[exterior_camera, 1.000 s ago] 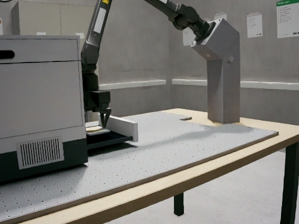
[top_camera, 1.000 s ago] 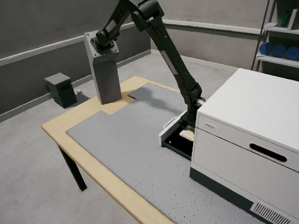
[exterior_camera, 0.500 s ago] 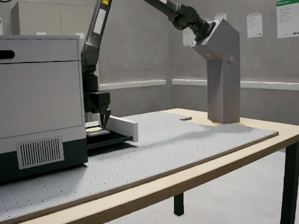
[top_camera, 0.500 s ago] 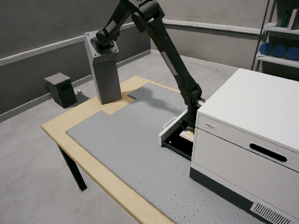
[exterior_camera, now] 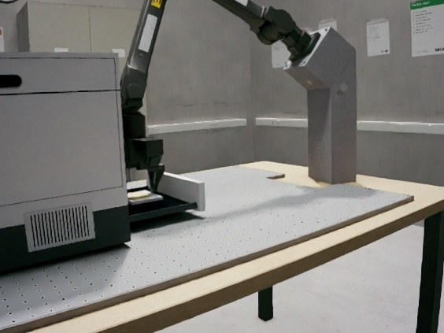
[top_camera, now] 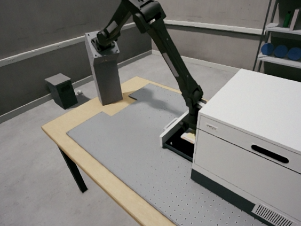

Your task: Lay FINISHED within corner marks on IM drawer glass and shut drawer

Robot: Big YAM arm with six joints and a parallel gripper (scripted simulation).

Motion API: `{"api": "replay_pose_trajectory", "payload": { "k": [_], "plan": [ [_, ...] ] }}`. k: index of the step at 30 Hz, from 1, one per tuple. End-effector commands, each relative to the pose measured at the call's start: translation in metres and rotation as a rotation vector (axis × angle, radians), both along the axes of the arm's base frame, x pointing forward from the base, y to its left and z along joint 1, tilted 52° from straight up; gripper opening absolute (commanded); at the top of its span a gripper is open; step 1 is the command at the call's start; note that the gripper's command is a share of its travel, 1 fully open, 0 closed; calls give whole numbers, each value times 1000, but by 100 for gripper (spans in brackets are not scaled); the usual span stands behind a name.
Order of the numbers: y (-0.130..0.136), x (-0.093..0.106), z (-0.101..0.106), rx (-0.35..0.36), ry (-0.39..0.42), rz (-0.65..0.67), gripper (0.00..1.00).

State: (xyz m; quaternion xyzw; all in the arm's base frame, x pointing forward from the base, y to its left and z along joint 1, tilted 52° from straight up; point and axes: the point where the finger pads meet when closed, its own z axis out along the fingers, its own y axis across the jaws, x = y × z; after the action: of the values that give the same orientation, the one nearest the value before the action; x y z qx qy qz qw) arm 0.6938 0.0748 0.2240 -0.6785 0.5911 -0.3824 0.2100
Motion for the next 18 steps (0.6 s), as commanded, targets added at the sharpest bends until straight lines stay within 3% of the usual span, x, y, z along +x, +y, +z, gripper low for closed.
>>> {"api": "replay_pose_trajectory", "payload": {
  "k": [1, 6, 11, 12, 18],
  "plan": [
    [-5, 12, 9, 0, -24, -1, 78],
    [-5, 13, 15, 2, -35, -1, 78],
    [-5, 14, 8, 0, -25, -1, 78],
    [-5, 13, 16, 2, -35, -1, 78],
    [-5, 16, 9, 1, -28, 0, 78]
  ]
}}
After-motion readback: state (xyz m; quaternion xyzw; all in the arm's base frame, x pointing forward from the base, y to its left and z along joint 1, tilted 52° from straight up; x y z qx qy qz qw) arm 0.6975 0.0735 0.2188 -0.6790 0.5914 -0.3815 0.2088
